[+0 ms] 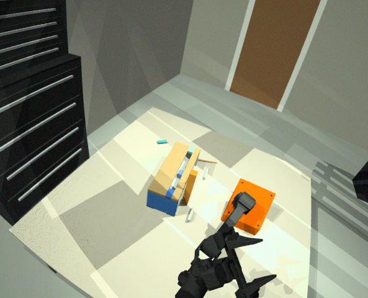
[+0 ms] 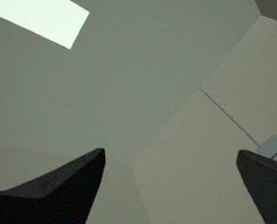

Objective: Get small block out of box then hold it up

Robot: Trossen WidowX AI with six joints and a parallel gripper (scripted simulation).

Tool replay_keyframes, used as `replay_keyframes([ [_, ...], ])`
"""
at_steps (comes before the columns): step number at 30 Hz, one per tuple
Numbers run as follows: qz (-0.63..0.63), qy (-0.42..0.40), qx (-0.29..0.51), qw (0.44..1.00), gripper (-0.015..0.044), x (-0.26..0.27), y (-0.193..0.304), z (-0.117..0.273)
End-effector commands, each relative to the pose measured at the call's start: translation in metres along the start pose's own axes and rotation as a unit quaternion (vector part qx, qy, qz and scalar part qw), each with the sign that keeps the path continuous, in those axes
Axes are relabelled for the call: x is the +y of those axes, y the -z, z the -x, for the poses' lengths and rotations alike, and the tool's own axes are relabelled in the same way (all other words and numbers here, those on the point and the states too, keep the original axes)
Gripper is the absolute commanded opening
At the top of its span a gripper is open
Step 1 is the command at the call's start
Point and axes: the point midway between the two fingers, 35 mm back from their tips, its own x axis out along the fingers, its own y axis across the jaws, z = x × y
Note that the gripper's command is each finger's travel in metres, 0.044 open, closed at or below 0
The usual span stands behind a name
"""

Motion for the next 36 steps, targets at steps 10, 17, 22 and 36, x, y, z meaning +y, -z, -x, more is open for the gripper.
replay_keyframes([
  [10,-0.098,-0.291,0.175,0.936,0.04,0.159,0.086,-0.116],
  [17,-0.123,-0.38,0.245,0.884,0.04,0.225,0.116,-0.122],
  [22,-0.132,-0.466,0.338,0.807,0.04,0.303,0.153,-0.107],
  [36,-0.07,-0.604,0.533,0.588,0.04,0.445,0.225,0.012],
])
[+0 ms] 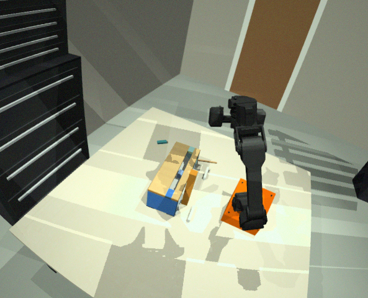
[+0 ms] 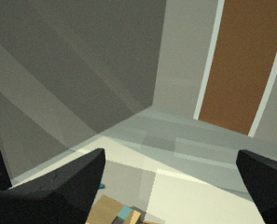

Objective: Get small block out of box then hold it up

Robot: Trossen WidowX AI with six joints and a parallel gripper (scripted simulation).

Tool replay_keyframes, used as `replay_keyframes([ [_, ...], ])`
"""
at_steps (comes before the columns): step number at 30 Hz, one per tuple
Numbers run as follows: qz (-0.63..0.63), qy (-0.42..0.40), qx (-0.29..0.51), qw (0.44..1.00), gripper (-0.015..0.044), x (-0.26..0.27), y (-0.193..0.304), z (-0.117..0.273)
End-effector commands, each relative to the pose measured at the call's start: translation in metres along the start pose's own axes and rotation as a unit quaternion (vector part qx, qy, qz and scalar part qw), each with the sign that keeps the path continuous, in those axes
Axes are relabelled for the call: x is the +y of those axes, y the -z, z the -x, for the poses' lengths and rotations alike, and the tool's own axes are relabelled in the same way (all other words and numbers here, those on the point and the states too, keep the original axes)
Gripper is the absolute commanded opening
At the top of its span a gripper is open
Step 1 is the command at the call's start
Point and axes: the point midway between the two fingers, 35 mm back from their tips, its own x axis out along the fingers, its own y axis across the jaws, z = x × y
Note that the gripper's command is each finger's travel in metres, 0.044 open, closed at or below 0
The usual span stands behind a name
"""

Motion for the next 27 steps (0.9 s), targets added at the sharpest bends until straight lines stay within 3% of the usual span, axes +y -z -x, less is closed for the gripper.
replay_keyframes([
  [1,-0.012,-0.028,0.058,0.998,0.04,0.019,0.02,-0.028],
  [8,-0.073,-0.068,0.235,0.967,0.04,0.063,0.089,-0.092],
  [14,-0.121,-0.055,0.411,0.902,0.04,0.101,0.176,-0.132],
  [22,-0.173,0.051,0.623,0.761,0.04,0.133,0.307,-0.146],
  [27,-0.18,0.08,0.652,0.732,0.04,0.136,0.33,-0.143],
])
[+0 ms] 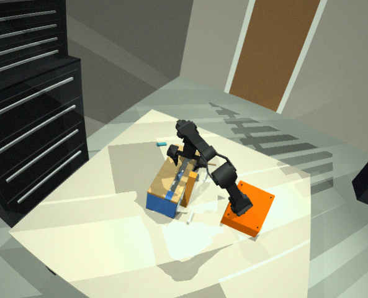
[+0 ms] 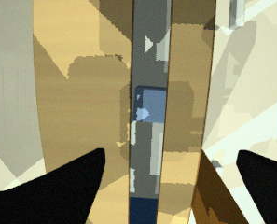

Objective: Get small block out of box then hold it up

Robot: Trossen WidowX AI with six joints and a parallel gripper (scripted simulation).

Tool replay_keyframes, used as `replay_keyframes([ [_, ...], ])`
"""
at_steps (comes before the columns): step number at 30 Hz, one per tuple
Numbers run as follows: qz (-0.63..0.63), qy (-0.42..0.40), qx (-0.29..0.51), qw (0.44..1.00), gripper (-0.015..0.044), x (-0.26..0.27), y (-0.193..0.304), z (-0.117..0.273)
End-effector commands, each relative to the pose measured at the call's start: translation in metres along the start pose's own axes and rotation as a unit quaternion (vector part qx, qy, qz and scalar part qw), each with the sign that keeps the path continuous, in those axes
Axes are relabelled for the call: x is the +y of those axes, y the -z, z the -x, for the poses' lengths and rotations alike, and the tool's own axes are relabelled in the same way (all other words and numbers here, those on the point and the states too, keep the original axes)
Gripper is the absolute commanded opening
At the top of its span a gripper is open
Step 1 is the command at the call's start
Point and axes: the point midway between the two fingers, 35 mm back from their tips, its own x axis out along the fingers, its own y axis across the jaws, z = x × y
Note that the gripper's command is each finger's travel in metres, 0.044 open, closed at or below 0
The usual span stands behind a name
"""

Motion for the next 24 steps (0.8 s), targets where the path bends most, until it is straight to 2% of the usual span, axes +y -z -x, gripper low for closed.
replay_keyframes([
  [1,-0.02,0.007,0.021,1.0,0.04,-0.001,0.005,-0.009],
  [24,-0.021,0.008,0.019,1.0,0.04,0.006,0.035,-0.007],
])
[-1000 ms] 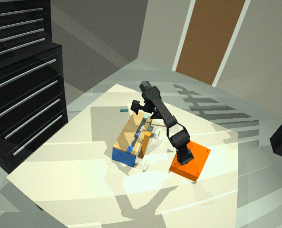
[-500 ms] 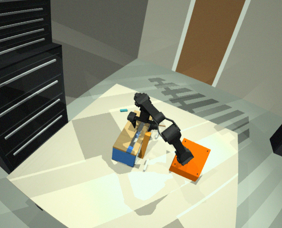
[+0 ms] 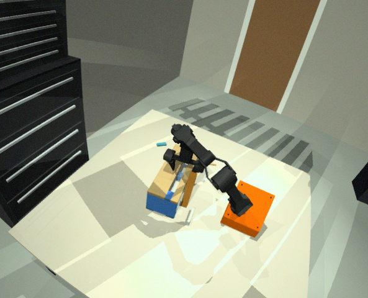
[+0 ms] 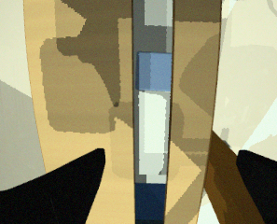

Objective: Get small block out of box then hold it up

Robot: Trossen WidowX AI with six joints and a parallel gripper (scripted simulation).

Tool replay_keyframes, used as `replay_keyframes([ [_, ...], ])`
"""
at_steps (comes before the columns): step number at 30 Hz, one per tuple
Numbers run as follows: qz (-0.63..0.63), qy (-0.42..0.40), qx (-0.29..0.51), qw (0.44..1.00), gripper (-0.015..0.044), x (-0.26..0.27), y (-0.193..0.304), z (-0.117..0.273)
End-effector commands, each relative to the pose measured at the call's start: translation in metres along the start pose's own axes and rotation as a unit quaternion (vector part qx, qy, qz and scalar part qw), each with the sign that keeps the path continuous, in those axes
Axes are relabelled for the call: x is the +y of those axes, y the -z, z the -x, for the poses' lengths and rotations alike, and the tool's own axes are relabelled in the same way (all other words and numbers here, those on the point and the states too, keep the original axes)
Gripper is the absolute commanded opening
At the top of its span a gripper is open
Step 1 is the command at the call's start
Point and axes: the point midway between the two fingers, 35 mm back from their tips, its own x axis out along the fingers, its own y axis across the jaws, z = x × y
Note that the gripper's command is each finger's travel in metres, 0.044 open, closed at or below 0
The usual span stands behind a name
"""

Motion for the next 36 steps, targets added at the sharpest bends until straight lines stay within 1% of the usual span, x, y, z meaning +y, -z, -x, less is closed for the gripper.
replay_keyframes([
  [1,-0.001,-0.001,0.001,1.0,0.04,0.001,0.008,0.0],
  [34,-0.002,-0.001,0.002,1.0,0.04,0.003,0.063,0.002],
  [36,0.0,0.0,0.0,1.0,0.04,0.004,0.057,0.002],
])
